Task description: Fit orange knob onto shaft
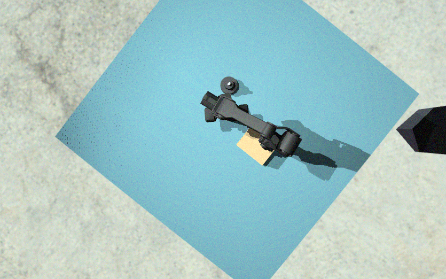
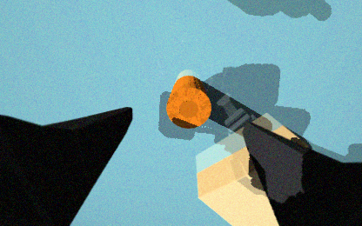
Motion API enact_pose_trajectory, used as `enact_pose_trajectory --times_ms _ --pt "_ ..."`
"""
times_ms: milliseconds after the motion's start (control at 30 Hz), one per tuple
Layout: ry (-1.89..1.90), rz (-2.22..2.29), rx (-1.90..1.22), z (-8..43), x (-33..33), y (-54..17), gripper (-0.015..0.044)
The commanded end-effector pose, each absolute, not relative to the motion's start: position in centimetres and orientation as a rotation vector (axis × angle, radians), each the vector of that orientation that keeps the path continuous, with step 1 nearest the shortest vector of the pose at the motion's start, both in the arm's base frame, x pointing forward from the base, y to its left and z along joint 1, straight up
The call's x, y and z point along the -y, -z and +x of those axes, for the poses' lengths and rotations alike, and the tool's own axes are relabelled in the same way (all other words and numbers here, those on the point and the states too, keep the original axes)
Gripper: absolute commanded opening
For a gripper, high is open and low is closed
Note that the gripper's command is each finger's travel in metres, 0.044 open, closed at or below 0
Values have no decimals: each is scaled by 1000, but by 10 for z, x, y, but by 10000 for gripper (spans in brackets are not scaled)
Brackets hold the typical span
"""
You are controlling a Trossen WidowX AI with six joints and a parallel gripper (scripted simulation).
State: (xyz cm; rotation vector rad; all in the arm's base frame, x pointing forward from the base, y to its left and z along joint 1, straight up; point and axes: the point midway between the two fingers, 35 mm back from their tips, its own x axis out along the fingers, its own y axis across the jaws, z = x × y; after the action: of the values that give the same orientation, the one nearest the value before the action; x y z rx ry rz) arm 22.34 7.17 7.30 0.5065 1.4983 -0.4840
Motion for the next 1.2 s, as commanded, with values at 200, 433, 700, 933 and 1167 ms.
enact_pose_trajectory --times_ms 200,433,700,933,1167 --pt "489 510 -1492 226 -72 -58 440" --pt "489 510 -1492 227 -72 -46 440" --pt "489 510 -1492 227 -72 -33 440" --pt "489 510 -1492 227 -72 -22 440" --pt "489 509 -1493 226 -72 -11 440"
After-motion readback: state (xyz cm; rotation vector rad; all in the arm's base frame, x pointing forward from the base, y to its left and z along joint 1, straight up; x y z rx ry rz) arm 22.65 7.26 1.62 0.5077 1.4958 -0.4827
